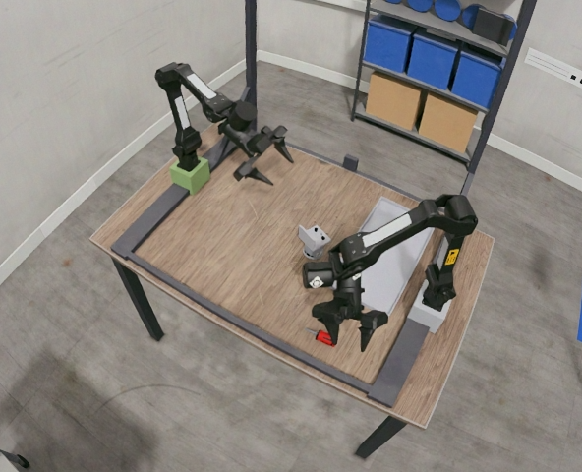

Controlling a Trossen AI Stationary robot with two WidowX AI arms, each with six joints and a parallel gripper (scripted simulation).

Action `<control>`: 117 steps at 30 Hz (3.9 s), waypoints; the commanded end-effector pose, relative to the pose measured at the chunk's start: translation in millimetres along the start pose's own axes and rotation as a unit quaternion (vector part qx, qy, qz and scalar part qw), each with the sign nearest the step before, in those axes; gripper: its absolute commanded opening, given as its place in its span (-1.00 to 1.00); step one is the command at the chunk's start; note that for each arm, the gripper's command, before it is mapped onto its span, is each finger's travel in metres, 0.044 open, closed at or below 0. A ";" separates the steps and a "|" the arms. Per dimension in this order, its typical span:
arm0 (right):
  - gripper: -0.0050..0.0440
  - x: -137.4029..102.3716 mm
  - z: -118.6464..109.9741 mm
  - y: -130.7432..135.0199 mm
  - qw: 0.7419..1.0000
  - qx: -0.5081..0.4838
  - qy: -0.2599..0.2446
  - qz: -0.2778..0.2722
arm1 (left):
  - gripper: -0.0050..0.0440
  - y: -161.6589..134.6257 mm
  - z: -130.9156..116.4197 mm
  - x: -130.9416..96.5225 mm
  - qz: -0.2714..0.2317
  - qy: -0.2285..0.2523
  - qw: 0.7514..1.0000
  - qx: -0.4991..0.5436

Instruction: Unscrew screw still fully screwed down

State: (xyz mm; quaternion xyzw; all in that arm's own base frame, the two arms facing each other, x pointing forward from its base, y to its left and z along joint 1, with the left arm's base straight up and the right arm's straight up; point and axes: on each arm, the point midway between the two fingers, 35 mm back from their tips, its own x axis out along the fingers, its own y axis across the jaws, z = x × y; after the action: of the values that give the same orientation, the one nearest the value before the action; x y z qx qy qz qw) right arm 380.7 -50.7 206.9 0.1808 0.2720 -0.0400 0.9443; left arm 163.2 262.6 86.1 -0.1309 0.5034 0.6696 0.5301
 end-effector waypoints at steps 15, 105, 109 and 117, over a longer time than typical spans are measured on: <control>0.84 -5.2 8.7 3.5 1.000 -0.003 -0.013 0.004 | 0.84 1.8 6.0 -4.8 -0.005 -0.008 1.000 -0.010; 0.84 24.1 28.8 72.5 0.970 -0.005 -0.187 -0.158 | 0.08 63.6 91.6 -230.8 -0.552 -0.419 0.681 -0.237; 0.84 43.1 20.0 69.7 0.963 0.010 -0.184 -0.196 | 0.08 66.6 93.4 -227.9 -0.572 -0.385 0.666 -0.285; 0.84 66.8 9.1 66.2 0.953 0.028 -0.179 -0.244 | 0.08 70.6 96.1 -226.3 -0.595 -0.342 0.643 -0.340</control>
State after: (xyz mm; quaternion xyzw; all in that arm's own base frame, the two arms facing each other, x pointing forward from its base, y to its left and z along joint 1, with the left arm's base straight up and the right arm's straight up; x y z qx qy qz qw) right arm 446.0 7.9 184.7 0.1083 0.1524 -0.2970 0.9364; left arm 231.4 215.5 319.4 -0.3230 -0.1470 0.3362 0.8724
